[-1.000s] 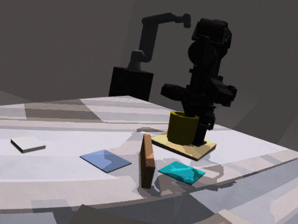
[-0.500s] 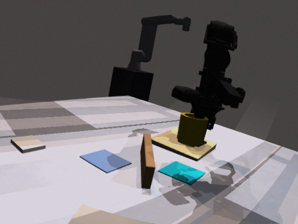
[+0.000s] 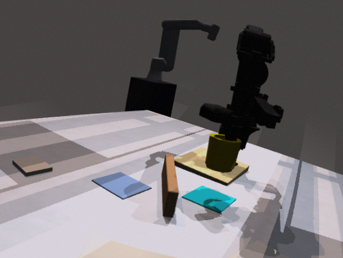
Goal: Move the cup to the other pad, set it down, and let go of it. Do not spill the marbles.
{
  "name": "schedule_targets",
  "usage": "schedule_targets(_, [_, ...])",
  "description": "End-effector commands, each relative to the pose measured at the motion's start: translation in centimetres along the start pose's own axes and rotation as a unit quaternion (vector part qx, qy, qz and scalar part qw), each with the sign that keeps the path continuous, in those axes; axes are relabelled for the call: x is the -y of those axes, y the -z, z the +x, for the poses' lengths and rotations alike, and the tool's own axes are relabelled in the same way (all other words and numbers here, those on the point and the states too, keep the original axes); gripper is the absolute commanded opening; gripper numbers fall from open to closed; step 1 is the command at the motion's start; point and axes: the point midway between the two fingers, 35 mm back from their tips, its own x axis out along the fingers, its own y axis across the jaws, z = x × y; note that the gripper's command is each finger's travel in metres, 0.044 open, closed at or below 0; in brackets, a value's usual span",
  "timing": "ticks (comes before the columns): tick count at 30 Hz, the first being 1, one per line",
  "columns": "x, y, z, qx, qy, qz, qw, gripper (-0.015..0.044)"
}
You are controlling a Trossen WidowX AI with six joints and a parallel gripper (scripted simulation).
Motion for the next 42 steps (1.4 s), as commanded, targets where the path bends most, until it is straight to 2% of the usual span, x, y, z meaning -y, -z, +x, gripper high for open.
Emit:
schedule_targets(1, [-0.1, 0.1, 0.7, -0.004, -0.001, 0.002, 1.000, 0.0000])
schedule_targets(42, [-0.2, 0.1, 5.3, -0.004, -0.001, 0.002, 1.000, 0.0000])
